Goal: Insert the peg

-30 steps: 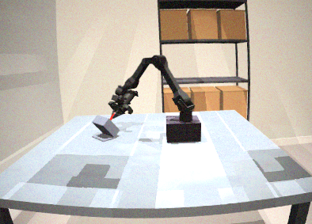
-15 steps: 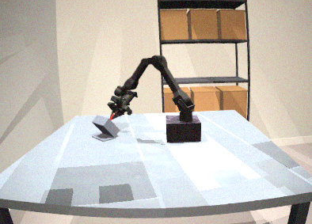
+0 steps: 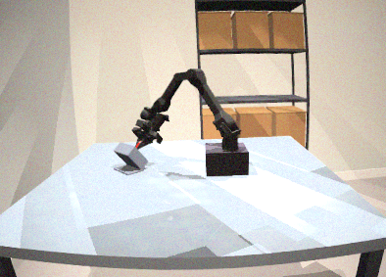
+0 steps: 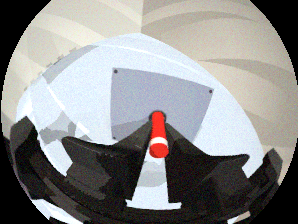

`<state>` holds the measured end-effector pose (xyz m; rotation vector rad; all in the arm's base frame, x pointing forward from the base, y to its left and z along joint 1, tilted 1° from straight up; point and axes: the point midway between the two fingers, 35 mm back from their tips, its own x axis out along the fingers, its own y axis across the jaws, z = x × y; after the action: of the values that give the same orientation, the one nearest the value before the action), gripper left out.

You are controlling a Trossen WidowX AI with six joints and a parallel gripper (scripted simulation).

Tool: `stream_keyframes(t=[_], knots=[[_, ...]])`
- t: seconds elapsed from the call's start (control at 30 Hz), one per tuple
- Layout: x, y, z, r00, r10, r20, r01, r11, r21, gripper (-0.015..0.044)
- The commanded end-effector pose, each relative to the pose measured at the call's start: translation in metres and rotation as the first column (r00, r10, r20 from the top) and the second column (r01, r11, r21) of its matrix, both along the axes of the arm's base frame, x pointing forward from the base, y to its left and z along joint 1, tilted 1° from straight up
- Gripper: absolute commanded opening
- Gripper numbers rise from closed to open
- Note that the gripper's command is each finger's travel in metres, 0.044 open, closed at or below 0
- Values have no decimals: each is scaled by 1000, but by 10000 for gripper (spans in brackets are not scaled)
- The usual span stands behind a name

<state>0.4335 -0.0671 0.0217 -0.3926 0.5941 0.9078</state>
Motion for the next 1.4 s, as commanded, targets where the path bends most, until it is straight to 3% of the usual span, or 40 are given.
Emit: stream_keyframes(t=[0.0,0.5,1.07,1.37], knots=[[-1,2,-3,1000,-3,-8,3,1000,3,0],[1,1,-2,1000,1,0,-1,1000,1,0],[-1,-2,0,1000,1,-2,-1,1000,0,440],[-9,-15,11,1000,-1,-9,1,1000,-2,440]])
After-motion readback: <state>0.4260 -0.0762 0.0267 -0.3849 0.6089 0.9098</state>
